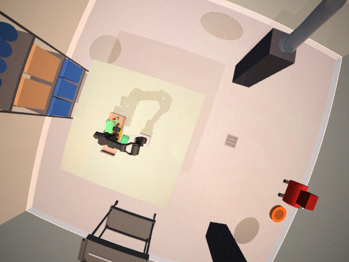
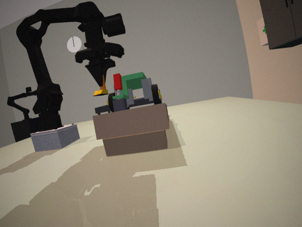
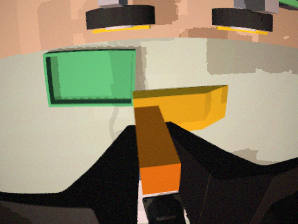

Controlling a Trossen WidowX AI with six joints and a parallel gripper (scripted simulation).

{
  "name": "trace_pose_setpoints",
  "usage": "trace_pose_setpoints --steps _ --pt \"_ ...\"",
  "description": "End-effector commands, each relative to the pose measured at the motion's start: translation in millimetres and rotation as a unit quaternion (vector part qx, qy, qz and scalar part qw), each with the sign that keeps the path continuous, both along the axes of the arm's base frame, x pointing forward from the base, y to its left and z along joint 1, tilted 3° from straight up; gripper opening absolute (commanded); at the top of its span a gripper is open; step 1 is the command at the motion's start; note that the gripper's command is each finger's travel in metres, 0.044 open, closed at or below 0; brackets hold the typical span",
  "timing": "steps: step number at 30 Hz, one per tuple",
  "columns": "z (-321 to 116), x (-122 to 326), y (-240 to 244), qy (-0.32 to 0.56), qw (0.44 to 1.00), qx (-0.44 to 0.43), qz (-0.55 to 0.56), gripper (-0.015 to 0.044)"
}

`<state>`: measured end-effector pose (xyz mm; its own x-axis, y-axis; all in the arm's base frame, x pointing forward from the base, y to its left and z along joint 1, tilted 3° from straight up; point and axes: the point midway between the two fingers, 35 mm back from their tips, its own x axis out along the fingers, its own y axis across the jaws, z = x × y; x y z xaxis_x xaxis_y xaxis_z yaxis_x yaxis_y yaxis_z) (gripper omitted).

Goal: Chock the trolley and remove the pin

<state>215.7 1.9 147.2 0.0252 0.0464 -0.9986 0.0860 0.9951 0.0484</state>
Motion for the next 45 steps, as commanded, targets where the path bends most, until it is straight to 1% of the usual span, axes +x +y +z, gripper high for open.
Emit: trace_pose_setpoints --steps 1,28,35,39,45 --pt "0 5 12 -0.003 1.000 0.002 -0.002 0.0000" --pt "-1 39 118 -0.004 1.000 0.008 -0.002 0.0000" --pt "-1 40 122 0.001 0.999 -0.046 -0.004 0.0000" --pt "-1 40 123 0.001 0.999 -0.048 -0.004 0.0000" --pt "-5 56 123 0.000 0.999 -0.048 -0.004 0.0000"
